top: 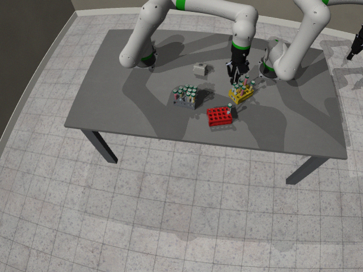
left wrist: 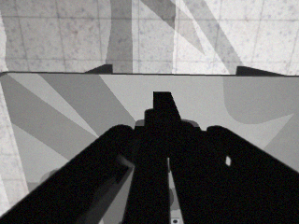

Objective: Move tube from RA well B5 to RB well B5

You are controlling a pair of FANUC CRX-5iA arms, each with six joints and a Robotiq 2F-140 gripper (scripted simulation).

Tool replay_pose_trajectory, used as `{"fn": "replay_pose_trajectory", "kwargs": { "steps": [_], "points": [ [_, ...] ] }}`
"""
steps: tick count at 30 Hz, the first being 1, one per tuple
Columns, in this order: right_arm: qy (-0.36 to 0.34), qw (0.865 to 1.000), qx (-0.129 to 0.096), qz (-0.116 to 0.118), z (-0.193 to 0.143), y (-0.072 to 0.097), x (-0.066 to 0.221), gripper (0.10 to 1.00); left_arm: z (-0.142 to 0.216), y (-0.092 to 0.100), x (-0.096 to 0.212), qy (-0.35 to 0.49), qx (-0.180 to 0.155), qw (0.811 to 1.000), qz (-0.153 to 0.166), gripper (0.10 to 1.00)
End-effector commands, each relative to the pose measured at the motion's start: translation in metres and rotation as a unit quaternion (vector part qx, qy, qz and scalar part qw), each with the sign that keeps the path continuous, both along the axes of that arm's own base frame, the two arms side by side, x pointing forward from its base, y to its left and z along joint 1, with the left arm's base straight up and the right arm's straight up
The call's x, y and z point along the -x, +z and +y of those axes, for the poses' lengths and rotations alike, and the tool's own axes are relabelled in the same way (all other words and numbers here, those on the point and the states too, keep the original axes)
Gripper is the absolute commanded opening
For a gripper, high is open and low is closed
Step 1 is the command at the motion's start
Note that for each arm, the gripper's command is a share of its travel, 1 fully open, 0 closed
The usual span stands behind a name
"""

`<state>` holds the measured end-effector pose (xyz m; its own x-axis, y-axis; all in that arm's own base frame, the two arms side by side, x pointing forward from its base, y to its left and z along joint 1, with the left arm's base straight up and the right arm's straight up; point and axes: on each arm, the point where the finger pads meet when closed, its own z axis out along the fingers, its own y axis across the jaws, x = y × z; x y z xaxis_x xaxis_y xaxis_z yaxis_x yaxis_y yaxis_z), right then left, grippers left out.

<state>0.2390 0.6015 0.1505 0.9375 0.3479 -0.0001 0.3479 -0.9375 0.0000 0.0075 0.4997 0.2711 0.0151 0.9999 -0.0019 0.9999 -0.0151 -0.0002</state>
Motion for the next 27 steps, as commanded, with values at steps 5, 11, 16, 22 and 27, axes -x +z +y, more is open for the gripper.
{"fn": "replay_pose_trajectory", "kwargs": {
  "steps": [5,11,16,22,27],
  "points": [
    [0.0,1.0,-0.001,0.0,0.0003,0.0011,-0.0003,0.232,0.0003,0.0009,-0.0001,0.0,-0.001,1.0,0.0,0.099],
    [0.0,1.0,-0.001,0.0,0.0003,0.0011,-0.0003,0.232,0.0003,0.0009,-0.0001,0.0,-0.001,1.0,0.0,0.099],
    [0.0,1.0,-0.001,0.0,0.0003,0.0011,-0.0003,0.232,0.0003,0.0009,-0.0001,0.0,-0.001,1.0,0.0,0.099],
    [0.0,1.0,-0.001,0.0,0.0002,0.0011,-0.0003,0.261,0.0003,0.0009,-0.0001,0.0,-0.001,1.0,0.0,0.099],
    [0.0,1.0,-0.001,0.0,0.0002,0.0011,-0.0003,0.261,0.0003,0.0009,-0.0001,0.0,-0.001,1.0,0.0,0.099]
  ]
}}
